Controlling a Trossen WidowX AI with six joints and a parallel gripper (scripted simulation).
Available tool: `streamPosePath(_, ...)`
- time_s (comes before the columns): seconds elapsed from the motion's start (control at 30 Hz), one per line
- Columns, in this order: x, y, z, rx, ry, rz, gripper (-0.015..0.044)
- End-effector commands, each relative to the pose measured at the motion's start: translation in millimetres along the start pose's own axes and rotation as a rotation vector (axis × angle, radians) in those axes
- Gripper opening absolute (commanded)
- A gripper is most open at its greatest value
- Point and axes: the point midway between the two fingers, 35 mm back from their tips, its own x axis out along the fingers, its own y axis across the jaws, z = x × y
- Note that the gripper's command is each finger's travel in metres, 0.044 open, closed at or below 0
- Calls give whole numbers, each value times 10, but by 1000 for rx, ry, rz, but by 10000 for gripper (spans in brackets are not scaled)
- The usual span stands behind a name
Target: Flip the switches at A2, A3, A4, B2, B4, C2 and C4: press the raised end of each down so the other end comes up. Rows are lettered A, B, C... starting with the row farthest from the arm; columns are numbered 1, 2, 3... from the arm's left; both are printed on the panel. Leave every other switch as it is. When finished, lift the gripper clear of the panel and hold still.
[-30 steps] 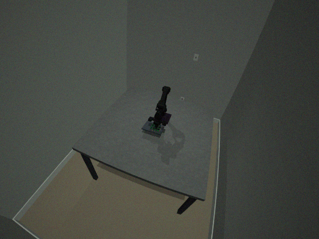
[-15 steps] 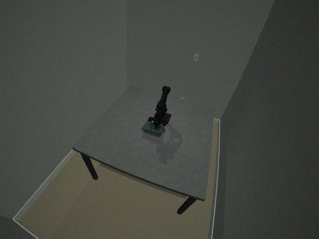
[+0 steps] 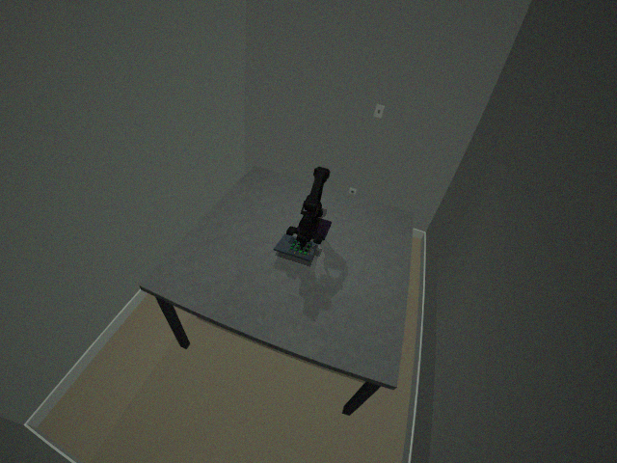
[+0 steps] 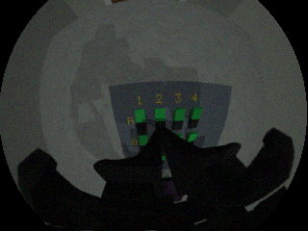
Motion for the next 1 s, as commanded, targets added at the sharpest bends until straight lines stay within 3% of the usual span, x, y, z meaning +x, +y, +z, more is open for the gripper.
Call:
streamPosePath(0.0,15,-9,-7,3,2,-5,0)
streamPosePath(0.97,54,-9,-9,3,2,-5,0)
